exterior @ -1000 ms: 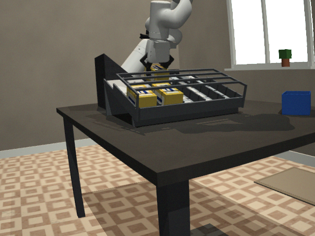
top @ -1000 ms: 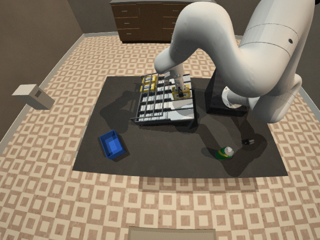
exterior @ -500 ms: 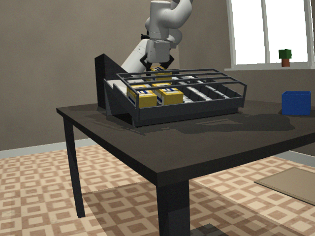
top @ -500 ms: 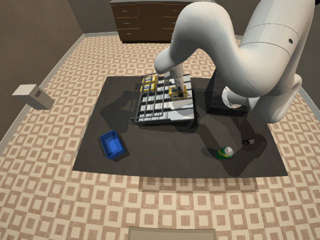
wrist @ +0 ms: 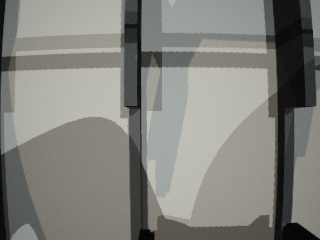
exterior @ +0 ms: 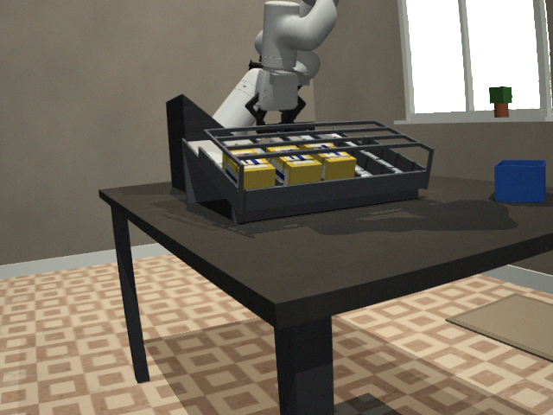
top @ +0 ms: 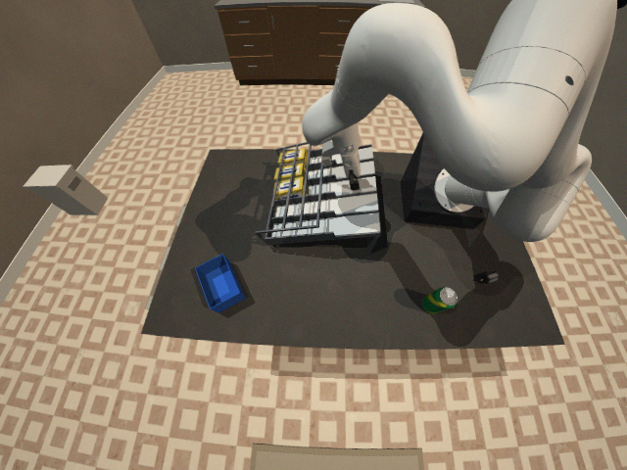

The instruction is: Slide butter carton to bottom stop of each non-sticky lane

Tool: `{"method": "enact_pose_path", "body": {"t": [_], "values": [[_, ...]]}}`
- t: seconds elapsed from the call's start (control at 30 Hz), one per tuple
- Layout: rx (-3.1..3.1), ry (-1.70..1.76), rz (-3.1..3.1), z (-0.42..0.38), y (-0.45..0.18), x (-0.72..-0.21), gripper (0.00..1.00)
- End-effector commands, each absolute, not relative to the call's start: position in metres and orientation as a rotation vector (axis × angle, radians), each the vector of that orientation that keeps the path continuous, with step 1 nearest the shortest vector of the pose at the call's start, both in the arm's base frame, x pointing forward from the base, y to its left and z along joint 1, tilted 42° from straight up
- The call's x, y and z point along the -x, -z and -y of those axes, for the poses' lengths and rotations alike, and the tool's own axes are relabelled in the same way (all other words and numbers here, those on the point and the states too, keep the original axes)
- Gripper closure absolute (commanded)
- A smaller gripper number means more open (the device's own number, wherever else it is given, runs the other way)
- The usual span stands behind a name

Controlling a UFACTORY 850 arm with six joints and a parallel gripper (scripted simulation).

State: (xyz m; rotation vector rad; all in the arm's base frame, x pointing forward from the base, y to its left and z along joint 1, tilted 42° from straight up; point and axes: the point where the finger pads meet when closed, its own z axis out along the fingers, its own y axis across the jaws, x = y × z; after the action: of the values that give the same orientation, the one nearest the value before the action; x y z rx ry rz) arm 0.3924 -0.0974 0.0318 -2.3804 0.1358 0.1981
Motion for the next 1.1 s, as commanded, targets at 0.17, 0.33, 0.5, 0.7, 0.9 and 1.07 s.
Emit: {"method": "enact_pose_path", "body": {"t": [0.17,0.33,0.5,0.7,0.9,1.07], "values": [[2.381,-0.196,-0.136,0.098,-0.0321,-0.3929,0.23],[2.381,-0.196,-0.136,0.098,-0.0321,-0.3929,0.23],[2.381,-0.196,-0.136,0.098,-0.0321,-0.3929,0.22],[2.381,-0.196,-0.136,0.098,-0.0321,-0.3929,0.22],[2.381,-0.196,-0.136,0.098,-0.0321,-0.3929,0.22],[2.381,-0.196,-0.136,0.098,-0.0321,-0.3929,0.2]]}}
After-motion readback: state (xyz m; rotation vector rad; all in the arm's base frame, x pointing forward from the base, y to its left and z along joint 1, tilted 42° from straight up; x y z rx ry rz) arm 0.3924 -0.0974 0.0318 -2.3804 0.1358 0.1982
